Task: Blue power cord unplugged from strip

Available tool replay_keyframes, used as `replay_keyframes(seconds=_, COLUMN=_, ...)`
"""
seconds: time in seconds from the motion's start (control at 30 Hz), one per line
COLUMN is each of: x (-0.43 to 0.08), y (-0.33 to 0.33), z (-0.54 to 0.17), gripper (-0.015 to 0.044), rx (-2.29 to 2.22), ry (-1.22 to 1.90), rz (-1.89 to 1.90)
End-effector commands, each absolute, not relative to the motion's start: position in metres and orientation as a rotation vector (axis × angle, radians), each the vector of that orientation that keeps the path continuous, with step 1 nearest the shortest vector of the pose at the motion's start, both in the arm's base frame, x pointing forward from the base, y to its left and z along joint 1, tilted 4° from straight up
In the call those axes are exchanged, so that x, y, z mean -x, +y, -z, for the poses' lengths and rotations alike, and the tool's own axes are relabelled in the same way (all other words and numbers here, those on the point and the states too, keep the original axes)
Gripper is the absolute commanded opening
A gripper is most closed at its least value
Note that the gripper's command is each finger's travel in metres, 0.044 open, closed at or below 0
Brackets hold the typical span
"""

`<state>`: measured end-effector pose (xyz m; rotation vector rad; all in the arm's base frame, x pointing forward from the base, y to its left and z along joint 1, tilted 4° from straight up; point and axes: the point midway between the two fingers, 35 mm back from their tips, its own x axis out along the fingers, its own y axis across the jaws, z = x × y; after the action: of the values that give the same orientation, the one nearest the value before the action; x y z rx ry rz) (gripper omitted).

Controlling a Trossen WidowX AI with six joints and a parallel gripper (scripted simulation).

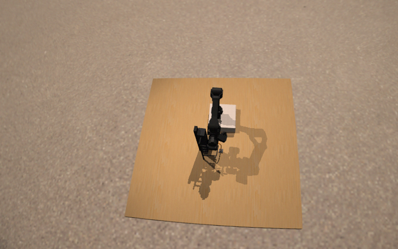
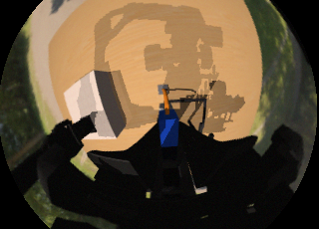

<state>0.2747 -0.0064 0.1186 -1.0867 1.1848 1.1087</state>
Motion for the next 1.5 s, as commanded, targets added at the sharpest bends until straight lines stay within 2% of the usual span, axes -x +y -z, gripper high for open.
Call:
replay_keyframes(seconds=0.0, x=-0.276, y=-0.006, z=-0.119, gripper=0.0000, rx=1.089, ry=1.182, rz=-1.104)
replay_keyframes(seconds=1.13, x=-0.282, y=0.044, z=-0.125, gripper=0.0000, rx=1.083, ry=1.179, rz=-1.112)
replay_keyframes(seconds=1.47, x=-0.278, y=0.033, z=-0.121, gripper=0.0262, rx=1.083, ry=1.180, rz=-1.115)
